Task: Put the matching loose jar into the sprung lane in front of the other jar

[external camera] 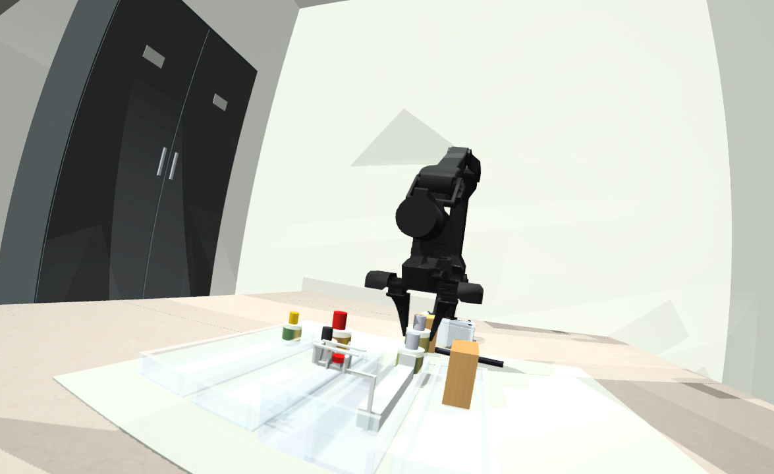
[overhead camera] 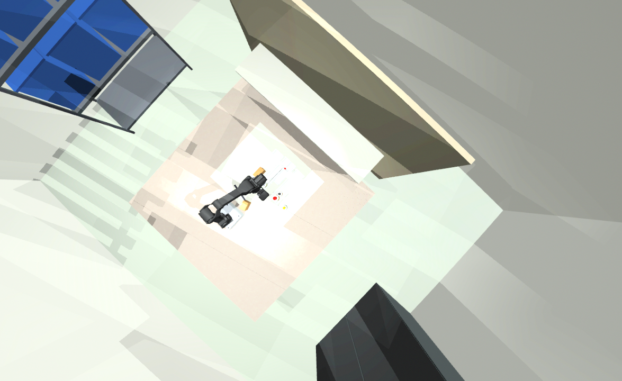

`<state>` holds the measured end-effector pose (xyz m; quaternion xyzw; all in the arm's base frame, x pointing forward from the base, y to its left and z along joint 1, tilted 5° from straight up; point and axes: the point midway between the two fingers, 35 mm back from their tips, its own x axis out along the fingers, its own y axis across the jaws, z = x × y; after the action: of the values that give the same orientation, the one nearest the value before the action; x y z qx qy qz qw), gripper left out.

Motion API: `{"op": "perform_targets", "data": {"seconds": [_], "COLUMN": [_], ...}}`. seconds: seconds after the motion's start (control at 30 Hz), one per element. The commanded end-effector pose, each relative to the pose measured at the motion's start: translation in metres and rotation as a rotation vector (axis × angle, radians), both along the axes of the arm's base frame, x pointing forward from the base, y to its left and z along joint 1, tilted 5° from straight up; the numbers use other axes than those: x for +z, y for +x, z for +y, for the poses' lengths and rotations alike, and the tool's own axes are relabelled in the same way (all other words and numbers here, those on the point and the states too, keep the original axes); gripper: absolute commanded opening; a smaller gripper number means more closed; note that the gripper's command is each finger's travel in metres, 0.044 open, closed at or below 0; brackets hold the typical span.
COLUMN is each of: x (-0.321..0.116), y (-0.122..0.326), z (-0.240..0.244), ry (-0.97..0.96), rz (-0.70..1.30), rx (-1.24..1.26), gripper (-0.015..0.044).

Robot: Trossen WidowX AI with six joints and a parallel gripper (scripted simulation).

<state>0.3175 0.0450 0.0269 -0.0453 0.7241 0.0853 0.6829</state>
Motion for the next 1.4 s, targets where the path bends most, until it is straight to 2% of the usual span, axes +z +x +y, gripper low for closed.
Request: {"op": "perform_targets", "data": {"seconds": [0.0, 1.37], "x": [0.004, 0.008], "y": [0.009, 0.027], "z": [0.001, 0.004], "ry": [0.001, 0.001], "rz": [-0.029, -0.031], "rx": [-0.003, -0.003], "gripper": [0.0000, 0.0000]}}
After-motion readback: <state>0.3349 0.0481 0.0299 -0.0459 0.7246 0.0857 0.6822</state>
